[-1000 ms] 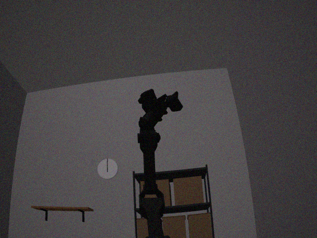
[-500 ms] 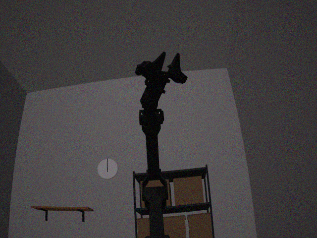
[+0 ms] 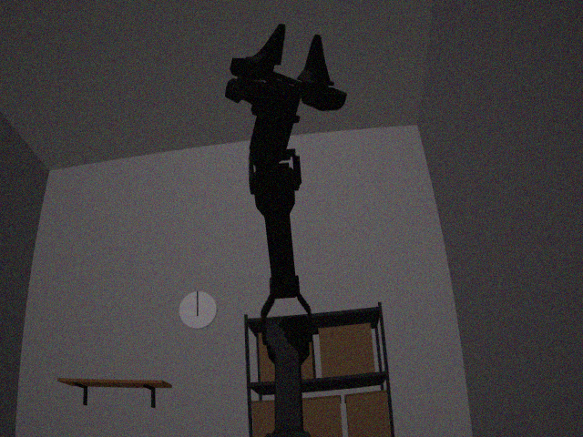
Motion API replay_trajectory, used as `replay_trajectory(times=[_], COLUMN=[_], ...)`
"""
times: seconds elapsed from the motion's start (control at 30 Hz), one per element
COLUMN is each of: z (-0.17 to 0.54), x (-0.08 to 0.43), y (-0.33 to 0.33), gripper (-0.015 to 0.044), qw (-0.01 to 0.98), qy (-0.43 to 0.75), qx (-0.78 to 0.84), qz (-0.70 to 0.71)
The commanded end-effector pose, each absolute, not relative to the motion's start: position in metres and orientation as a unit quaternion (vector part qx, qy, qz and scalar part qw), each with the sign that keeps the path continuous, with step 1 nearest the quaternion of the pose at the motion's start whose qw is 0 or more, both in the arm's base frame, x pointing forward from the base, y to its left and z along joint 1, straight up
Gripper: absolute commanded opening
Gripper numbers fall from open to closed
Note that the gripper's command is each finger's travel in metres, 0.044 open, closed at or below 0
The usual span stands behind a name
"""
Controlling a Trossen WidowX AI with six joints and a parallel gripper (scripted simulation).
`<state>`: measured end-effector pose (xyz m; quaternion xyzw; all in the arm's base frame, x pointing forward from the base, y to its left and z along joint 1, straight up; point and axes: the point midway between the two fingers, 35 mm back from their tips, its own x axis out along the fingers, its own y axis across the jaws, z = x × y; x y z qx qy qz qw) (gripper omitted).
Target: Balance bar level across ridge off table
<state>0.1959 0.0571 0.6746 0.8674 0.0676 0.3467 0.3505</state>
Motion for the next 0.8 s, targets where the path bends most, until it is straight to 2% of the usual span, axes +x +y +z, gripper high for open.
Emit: replay_trajectory(times=[0.0, 0.27, 0.5, 0.77], z=[0.643, 0.587, 0.509, 0.416], x=[0.243, 0.305, 0.361, 0.396], y=[0.049, 0.032, 0.006, -0.026], gripper=[0.0315, 0.0315, 0.0315, 0.0315], qw=[0.339, 0.323, 0.305, 0.264], qy=[0.071, 0.077, 0.078, 0.076], qx=[0.896, 0.929, 0.949, 0.947], qz=[0.279, 0.162, 0.008, -0.165])
